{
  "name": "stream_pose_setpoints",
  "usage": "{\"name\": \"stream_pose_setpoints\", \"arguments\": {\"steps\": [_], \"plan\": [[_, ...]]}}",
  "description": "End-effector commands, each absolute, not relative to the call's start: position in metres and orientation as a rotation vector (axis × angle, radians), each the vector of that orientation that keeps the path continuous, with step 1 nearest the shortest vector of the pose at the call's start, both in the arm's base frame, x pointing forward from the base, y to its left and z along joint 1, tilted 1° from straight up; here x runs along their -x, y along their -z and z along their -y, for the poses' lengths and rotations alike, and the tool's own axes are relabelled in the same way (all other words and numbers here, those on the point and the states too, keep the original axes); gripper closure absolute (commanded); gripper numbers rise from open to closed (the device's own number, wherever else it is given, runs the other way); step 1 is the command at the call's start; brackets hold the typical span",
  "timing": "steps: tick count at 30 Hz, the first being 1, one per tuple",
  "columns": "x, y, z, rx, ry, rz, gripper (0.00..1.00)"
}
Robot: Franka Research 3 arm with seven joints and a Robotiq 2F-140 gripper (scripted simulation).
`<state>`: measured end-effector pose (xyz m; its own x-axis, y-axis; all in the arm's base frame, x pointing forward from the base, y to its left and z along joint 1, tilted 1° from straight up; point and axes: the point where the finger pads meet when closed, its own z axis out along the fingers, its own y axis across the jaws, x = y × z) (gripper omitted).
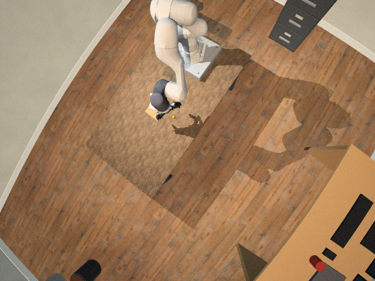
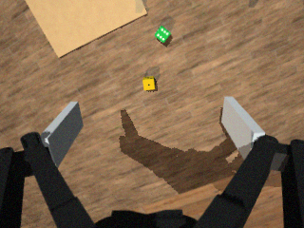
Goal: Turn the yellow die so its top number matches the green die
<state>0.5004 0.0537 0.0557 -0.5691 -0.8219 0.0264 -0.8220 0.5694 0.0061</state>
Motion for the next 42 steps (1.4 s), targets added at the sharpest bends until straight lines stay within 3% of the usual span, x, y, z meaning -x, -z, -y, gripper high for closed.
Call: {"name": "stream_pose_setpoints", "arguments": {"steps": [1, 42], "plan": [[-0.4998, -0.0538, -0.0526, -1.677, -0.012, 2.623, 0.00], [-0.4991, -0.0466, -0.0537, -2.448, 0.004, 1.929, 0.00]]}}
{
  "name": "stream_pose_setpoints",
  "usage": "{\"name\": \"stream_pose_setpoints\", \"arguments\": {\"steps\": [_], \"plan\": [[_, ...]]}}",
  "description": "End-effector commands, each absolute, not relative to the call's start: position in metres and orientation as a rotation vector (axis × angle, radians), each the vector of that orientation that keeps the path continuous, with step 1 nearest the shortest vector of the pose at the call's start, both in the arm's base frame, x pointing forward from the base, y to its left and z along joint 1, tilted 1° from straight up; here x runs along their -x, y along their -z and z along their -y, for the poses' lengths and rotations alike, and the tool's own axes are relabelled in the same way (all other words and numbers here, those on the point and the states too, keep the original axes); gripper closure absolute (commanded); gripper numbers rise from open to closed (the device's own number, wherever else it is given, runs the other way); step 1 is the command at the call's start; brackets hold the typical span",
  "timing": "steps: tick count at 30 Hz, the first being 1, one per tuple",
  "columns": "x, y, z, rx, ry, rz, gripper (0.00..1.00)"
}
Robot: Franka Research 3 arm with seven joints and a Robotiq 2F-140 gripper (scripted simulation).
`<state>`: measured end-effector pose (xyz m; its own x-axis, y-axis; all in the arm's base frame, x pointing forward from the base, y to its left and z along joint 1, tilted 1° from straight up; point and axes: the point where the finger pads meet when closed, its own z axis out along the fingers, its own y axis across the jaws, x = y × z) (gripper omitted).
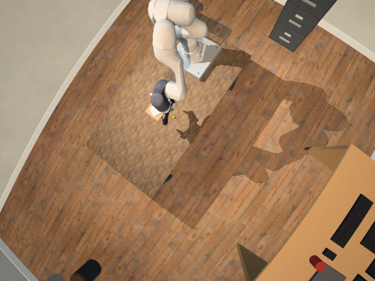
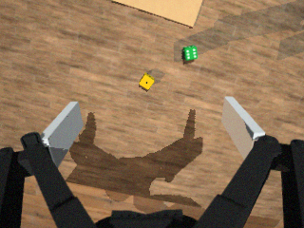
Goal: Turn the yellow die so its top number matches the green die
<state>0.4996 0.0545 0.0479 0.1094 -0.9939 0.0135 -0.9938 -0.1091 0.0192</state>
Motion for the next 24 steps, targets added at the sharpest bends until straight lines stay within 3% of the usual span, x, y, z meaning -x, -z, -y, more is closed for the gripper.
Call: {"name": "stream_pose_setpoints", "arguments": {"steps": [1, 24], "plan": [[-0.4991, -0.0461, -0.0539, -2.493, 0.005, 1.872, 0.00], [-0.4991, -0.0428, -0.0552, -2.817, 0.011, 1.349, 0.00]]}}
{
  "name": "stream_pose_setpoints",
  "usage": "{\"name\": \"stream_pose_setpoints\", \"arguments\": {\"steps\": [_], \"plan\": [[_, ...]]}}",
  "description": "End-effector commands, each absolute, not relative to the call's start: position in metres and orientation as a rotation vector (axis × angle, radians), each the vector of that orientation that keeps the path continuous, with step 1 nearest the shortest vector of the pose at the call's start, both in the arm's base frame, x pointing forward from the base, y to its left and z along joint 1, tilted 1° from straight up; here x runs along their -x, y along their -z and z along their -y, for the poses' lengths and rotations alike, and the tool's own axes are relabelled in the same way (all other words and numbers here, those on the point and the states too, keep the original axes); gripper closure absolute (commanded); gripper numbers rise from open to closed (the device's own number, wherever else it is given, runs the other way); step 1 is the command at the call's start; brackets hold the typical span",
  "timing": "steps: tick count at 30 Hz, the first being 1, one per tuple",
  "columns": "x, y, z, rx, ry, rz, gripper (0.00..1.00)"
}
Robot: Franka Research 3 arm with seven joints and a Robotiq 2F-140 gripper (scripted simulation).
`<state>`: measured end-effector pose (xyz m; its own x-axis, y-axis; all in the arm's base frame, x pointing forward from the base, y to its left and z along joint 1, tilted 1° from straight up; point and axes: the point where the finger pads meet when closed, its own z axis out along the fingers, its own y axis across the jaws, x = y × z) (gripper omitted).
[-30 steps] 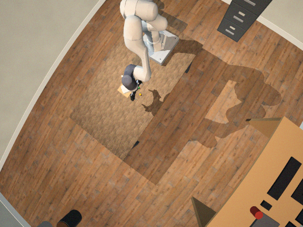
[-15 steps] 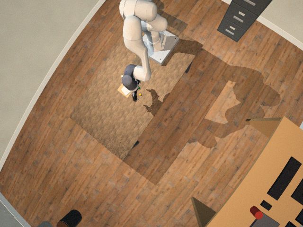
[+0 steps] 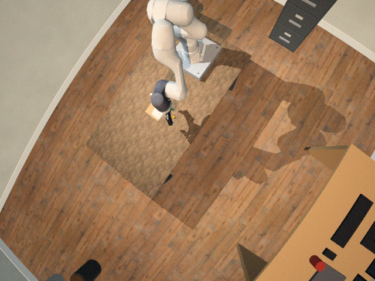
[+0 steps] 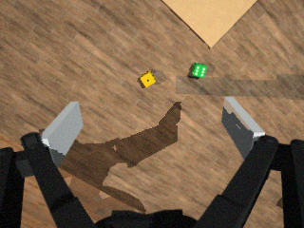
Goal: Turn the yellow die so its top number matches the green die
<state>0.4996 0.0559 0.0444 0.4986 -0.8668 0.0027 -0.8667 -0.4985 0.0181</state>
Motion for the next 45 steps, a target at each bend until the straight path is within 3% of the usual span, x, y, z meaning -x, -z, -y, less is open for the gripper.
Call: {"name": "stream_pose_setpoints", "arguments": {"steps": [1, 24, 25, 45], "plan": [[-0.4991, -0.0427, -0.0553, -2.830, 0.011, 1.323, 0.00], [-0.4994, -0.0404, -0.0569, -3.024, 0.011, 0.814, 0.00], [-0.4994, -0.0404, -0.0569, -3.024, 0.011, 0.814, 0.81], [-0.4994, -0.0404, -0.0569, -3.024, 0.011, 0.814, 0.81]]}}
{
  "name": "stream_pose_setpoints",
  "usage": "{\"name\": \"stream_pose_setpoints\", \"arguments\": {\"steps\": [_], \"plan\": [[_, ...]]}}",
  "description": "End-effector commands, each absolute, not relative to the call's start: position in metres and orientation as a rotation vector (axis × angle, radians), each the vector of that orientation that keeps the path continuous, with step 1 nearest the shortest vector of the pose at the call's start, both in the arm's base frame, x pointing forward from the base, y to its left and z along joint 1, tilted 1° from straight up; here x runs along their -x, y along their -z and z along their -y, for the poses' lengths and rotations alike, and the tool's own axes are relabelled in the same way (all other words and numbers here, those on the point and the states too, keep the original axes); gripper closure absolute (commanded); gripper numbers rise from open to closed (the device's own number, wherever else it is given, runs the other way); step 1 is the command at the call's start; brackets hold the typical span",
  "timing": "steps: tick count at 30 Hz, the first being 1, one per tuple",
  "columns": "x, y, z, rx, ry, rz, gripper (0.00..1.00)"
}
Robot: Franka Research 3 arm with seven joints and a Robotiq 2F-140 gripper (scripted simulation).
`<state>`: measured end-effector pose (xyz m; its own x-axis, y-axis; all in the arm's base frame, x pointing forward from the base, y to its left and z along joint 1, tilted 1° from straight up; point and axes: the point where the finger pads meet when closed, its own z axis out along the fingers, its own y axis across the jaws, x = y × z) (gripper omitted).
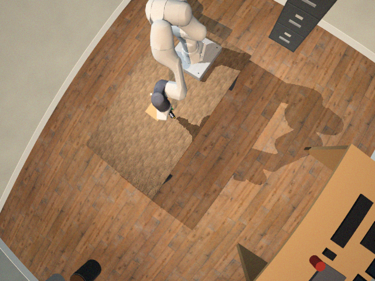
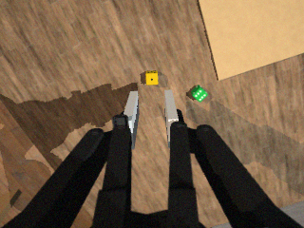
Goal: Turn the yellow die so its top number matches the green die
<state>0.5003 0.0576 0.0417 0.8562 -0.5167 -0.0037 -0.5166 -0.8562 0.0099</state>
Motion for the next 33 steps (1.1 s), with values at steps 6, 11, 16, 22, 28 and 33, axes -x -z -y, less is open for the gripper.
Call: {"name": "stream_pose_setpoints", "arguments": {"steps": [6, 11, 16, 22, 28, 33], "plan": [[-0.4994, -0.0404, -0.0569, -3.024, 0.011, 0.814, 0.81], [-0.4994, -0.0404, -0.0569, -3.024, 0.011, 0.814, 0.81], [-0.4994, -0.0404, -0.0569, -3.024, 0.011, 0.814, 0.81], [-0.4994, -0.0397, -0.0569, -3.024, 0.011, 0.814, 0.81], [-0.4995, -0.0364, -0.0569, -3.024, 0.011, 0.814, 0.81], [-0.4996, -0.0337, -0.0569, -3.024, 0.011, 0.814, 0.81]]}}
